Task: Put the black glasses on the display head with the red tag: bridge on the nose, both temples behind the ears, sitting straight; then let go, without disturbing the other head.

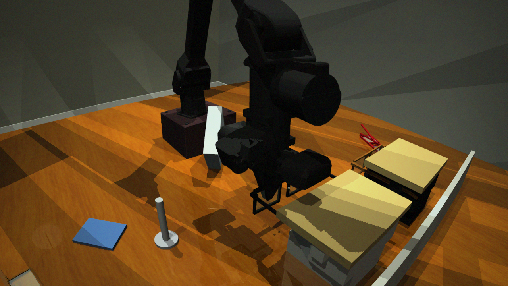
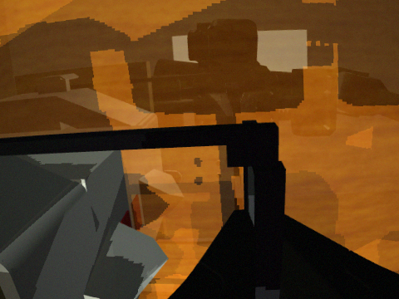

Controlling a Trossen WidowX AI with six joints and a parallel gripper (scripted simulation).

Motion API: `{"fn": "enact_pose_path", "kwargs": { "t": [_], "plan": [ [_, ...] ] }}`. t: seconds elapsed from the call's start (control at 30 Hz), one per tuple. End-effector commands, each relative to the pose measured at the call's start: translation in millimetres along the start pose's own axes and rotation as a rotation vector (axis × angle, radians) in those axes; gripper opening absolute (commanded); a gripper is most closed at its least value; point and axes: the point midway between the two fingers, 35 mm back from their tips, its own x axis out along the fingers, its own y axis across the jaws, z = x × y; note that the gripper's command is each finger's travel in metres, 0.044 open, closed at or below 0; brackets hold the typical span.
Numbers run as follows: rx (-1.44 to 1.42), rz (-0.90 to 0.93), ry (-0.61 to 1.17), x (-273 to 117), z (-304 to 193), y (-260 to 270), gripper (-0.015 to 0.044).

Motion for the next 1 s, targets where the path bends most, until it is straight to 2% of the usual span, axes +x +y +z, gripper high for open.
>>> {"fn": "enact_pose_path", "kwargs": {
  "t": [0.0, 0.97],
  "plan": [
    [0.006, 0.003, 0.002, 0, 0, 8, 0.0000],
    [0.006, 0.005, 0.002, 2, 0, 34, 0.0000]
  ]
}}
